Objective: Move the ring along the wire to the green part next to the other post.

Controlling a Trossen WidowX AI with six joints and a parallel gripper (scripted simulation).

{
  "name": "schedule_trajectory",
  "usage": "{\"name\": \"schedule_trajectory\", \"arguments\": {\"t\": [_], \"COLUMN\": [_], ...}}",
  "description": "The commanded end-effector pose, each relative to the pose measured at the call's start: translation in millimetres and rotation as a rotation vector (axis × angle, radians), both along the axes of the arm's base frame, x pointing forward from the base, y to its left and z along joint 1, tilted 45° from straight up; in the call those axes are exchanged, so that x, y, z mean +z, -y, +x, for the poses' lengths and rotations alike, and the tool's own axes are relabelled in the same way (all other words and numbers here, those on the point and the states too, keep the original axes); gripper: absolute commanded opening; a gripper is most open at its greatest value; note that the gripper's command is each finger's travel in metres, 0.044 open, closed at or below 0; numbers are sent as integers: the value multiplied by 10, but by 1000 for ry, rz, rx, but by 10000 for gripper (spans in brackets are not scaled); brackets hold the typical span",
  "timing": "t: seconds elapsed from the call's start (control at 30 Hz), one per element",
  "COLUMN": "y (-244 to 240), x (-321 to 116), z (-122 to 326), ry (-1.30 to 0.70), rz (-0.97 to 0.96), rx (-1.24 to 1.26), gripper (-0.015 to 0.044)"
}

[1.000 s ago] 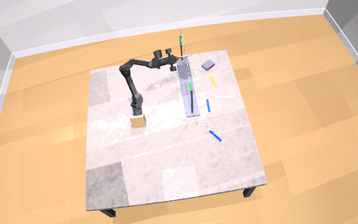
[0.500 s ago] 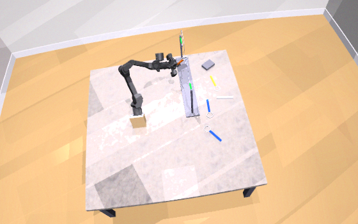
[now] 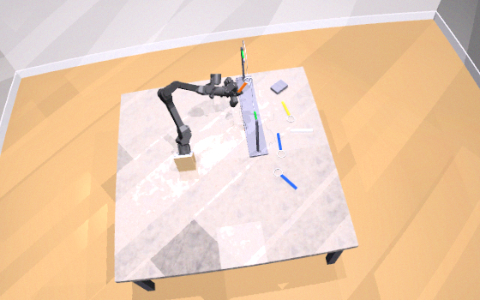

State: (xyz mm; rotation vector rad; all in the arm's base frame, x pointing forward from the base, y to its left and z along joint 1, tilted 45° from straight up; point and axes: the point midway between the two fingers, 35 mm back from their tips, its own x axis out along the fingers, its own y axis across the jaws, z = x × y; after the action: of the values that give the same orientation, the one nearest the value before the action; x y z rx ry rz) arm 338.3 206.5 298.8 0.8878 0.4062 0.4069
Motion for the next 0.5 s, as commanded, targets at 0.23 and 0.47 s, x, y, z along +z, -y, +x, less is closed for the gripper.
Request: {"name": "schedule_trajectory", "arguments": {"t": [0.23, 0.47], "y": [141, 204], "x": [-173, -241], "z": [2, 9], "ry": [1, 2], "rz": [-85, -107], "rx": [-1, -2], "gripper": [-150, -150]}}
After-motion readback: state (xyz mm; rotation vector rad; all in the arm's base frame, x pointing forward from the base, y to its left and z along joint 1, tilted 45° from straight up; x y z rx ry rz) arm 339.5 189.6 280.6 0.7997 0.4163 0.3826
